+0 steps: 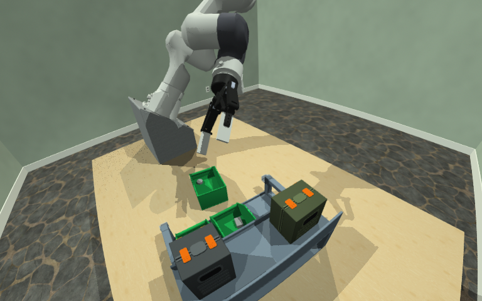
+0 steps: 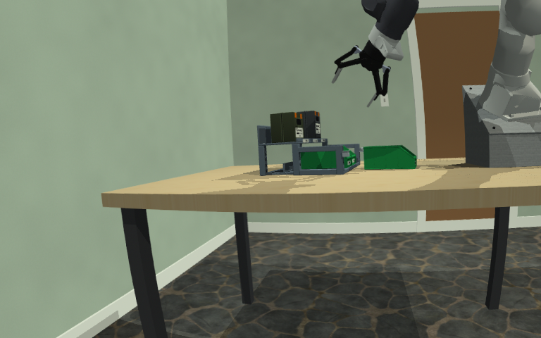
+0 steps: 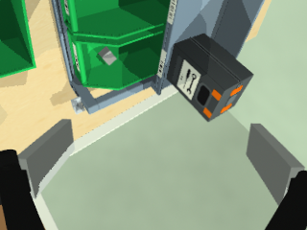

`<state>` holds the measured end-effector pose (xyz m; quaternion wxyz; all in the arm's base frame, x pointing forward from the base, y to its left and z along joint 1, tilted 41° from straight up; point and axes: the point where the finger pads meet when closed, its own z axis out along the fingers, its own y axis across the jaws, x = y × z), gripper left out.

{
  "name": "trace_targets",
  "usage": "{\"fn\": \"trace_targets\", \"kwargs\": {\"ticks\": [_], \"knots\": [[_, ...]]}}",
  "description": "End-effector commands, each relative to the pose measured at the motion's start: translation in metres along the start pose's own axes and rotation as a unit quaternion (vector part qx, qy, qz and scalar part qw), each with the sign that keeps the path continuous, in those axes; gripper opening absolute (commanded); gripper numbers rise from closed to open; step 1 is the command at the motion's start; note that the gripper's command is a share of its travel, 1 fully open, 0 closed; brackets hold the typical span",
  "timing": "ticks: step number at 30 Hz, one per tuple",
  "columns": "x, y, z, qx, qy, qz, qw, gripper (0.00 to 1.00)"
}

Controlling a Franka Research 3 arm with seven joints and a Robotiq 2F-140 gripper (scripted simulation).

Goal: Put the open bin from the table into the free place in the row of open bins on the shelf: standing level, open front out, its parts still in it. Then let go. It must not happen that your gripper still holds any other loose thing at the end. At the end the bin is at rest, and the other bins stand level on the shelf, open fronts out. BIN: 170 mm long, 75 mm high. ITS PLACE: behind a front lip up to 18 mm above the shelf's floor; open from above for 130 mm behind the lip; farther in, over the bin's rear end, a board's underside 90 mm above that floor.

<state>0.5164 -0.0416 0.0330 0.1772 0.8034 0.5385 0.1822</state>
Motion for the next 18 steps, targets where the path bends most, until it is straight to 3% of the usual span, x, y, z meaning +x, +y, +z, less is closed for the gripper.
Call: {"fn": "trace_targets", "kwargs": {"ticks": [1,2,11,12,18], "knots": [[0.000,-0.001,0.000,0.001,0.002,0.008,1.000,1.00],[-0.002,-0.008,0.004,0.018,0.004,0.030,0.999,1.00],[-0.002,-0.008,0.004,0.018,0.004,0.030,0.999,1.00],[-0.004,-0.016,0.007,0.034,0.006,0.053,0.998,1.00],[-0.004,-0.016,0.007,0.034,0.006,0.053,0.998,1.00]]}}
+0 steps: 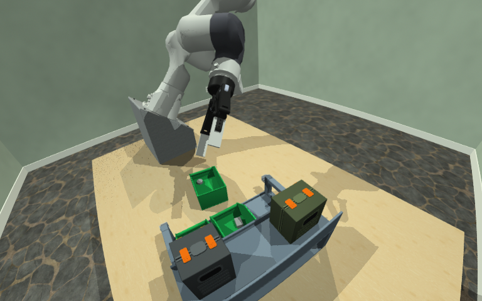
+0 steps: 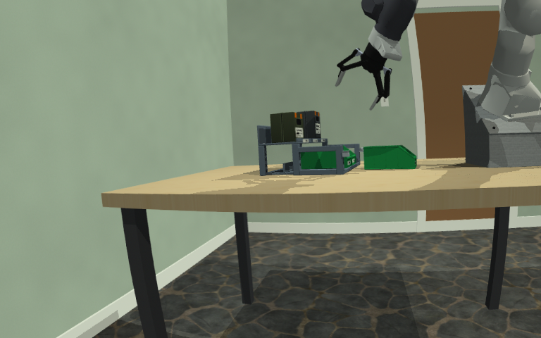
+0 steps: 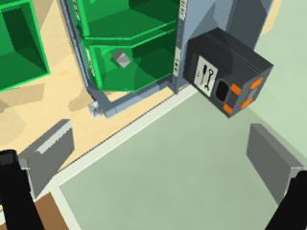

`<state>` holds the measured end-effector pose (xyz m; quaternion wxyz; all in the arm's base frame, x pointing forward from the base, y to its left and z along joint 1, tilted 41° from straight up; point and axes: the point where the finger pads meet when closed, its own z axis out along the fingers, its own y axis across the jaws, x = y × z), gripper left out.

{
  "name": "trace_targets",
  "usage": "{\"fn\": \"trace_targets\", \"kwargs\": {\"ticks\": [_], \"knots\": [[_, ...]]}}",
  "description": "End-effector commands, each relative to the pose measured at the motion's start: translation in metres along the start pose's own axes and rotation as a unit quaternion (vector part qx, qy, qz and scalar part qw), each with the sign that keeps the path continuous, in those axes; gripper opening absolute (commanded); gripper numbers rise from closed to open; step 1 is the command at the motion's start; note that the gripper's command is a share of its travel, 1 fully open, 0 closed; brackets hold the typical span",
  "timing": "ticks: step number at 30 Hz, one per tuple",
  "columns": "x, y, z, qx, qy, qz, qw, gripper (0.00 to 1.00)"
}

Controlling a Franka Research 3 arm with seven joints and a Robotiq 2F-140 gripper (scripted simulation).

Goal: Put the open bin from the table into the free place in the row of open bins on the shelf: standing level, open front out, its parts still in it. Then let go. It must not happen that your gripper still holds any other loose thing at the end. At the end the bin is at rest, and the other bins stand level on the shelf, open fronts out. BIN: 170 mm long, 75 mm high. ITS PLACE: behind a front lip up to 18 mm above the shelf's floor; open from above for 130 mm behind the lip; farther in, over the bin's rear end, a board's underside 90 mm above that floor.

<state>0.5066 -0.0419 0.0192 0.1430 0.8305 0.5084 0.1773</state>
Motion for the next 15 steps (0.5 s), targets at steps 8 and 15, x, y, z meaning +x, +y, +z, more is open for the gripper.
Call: {"fn": "trace_targets", "kwargs": {"ticks": [8,15], "knots": [[-0.0017,-0.0083,0.0031,0.022,0.004,0.033,0.999,1.00],[-0.0017,-0.0083,0.0031,0.022,0.004,0.033,0.999,1.00]]}}
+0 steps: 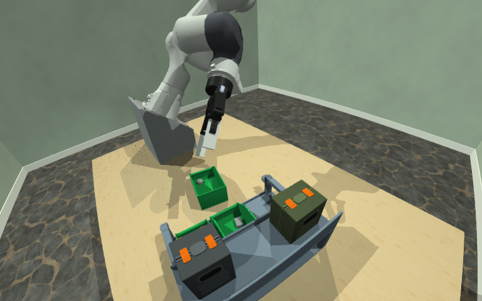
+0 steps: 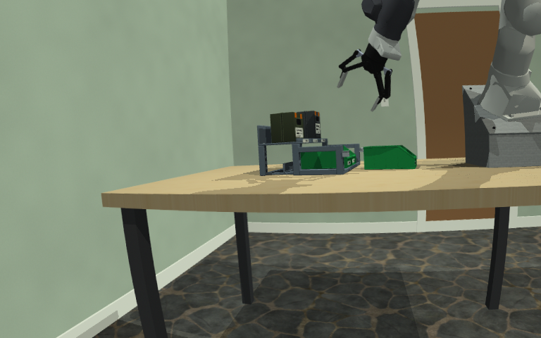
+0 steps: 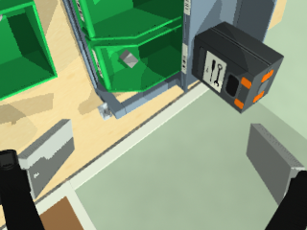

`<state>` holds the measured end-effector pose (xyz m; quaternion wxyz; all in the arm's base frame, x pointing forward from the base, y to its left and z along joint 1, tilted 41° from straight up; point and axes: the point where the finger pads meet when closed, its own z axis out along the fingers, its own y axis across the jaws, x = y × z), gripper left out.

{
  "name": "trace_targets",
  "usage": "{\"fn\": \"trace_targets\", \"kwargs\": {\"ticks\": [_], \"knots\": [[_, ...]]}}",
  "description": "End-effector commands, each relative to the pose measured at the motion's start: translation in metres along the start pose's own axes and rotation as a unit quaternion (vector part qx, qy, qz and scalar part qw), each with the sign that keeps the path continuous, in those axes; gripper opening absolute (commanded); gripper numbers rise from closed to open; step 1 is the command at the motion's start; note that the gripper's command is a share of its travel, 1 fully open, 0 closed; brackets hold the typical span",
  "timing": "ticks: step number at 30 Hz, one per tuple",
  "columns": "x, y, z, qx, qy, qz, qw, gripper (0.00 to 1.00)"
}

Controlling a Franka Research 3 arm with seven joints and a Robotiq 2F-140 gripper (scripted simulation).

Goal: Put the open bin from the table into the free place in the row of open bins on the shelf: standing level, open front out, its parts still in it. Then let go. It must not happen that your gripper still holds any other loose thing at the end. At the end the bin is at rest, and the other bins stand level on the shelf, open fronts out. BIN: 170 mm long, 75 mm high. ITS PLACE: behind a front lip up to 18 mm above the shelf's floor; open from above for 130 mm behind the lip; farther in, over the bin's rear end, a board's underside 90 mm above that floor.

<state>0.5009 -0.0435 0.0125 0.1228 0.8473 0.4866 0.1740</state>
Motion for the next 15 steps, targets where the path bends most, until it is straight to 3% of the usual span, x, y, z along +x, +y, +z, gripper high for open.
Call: {"fn": "trace_targets", "kwargs": {"ticks": [1,11,12,15], "knots": [[0.0030,-0.0019,-0.0004,0.005,0.002,0.003,1.000,1.00],[0.0030,-0.0019,-0.0004,0.005,0.002,0.003,1.000,1.00],[0.0001,-0.0087,0.0030,0.022,0.004,0.027,0.999,1.00],[0.0001,-0.0087,0.0030,0.022,0.004,0.027,0.999,1.00]]}}
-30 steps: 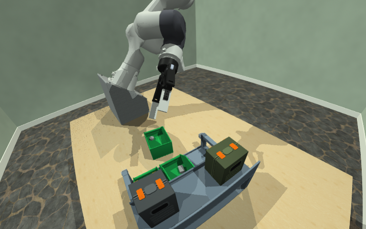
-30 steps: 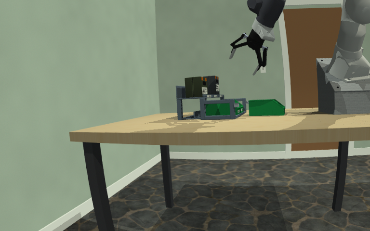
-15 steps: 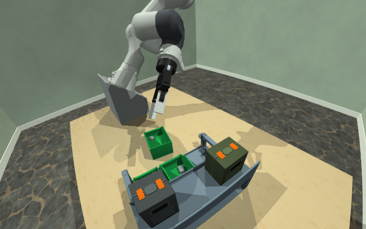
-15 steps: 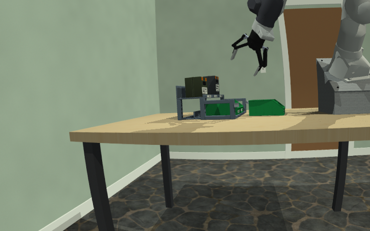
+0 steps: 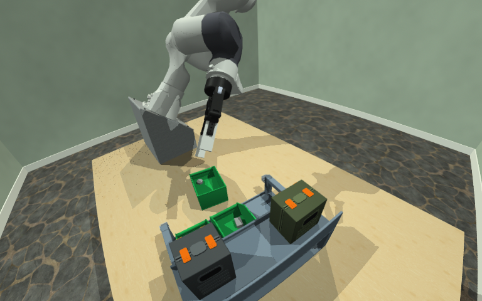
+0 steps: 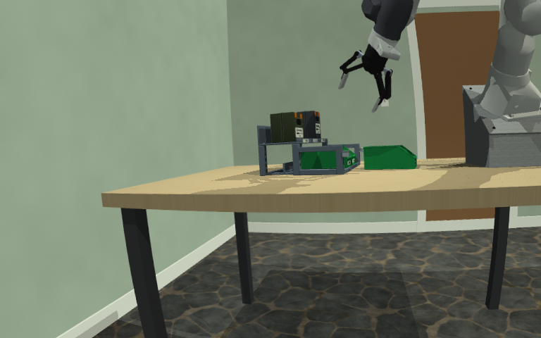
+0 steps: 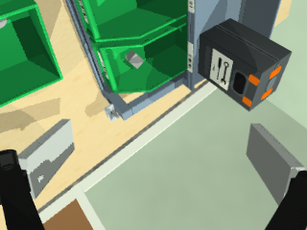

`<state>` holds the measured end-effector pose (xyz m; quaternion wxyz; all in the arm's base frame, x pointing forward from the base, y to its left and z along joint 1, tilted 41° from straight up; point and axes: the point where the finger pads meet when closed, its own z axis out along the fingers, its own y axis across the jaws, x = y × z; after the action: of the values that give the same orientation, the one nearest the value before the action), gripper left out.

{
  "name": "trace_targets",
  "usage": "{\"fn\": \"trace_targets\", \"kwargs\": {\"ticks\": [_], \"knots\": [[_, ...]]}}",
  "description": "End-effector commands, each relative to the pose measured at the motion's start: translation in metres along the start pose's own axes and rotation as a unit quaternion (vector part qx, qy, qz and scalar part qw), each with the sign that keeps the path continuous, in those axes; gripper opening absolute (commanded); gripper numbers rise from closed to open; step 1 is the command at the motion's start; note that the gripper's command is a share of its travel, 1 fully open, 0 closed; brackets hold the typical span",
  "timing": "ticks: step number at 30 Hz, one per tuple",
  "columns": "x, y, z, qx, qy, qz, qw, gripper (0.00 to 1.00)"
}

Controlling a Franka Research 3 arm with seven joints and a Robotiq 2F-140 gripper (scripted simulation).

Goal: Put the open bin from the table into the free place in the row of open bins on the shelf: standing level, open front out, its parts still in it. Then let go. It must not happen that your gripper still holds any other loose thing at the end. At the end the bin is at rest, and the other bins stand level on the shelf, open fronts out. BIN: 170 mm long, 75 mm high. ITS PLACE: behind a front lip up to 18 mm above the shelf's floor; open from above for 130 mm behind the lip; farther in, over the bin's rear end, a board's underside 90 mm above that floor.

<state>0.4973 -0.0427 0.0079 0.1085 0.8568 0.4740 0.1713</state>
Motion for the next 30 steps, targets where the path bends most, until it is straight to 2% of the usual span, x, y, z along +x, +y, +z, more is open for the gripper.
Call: {"fn": "trace_targets", "kwargs": {"ticks": [1,17,18,30], "knots": [[0.0018,-0.0038,0.0004,0.010,0.002,0.010,1.000,1.00],[0.0018,-0.0038,0.0004,0.010,0.002,0.010,1.000,1.00],[-0.0013,-0.0104,0.0037,0.027,0.003,0.035,0.999,1.00],[-0.0013,-0.0104,0.0037,0.027,0.003,0.035,0.999,1.00]]}}
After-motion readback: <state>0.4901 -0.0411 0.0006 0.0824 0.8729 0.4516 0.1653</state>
